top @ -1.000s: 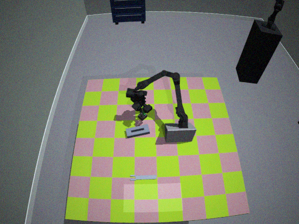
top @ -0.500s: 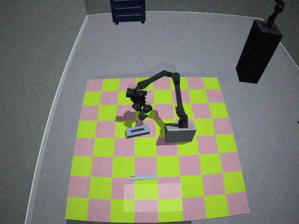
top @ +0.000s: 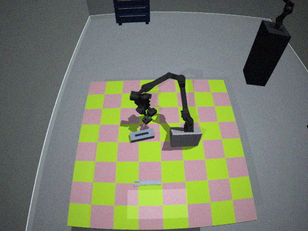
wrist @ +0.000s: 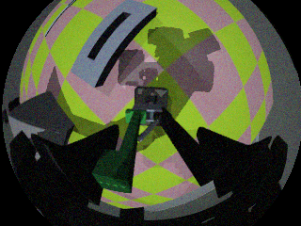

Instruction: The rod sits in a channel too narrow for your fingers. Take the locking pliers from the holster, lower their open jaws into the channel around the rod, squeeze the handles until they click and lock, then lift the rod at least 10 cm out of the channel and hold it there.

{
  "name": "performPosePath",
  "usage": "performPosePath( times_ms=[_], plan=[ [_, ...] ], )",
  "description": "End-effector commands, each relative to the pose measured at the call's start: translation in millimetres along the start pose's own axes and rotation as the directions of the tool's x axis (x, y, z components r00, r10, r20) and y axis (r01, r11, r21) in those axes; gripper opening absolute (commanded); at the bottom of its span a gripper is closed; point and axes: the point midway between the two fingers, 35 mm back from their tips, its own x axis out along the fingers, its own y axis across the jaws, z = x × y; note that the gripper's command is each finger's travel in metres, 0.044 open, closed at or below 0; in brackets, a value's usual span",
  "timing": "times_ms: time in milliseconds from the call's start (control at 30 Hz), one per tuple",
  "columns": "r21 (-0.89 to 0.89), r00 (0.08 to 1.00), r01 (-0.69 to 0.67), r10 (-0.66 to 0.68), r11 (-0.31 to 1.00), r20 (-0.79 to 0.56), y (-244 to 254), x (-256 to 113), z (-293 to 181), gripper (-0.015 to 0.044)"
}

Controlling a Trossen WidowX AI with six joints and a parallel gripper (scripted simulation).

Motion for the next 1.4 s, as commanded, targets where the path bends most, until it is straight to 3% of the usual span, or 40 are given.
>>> performPosePath(
  times_ms=[0,1367],
  plan=[
    [-0.003,1.000,-0.001,0.001,1.000,0.001,0.3,0.3,0.5,0.0385],
    [-0.003,1.000,-0.001,0.001,1.000,0.001,0.3,0.3,0.5,0.0316]
  ],
)
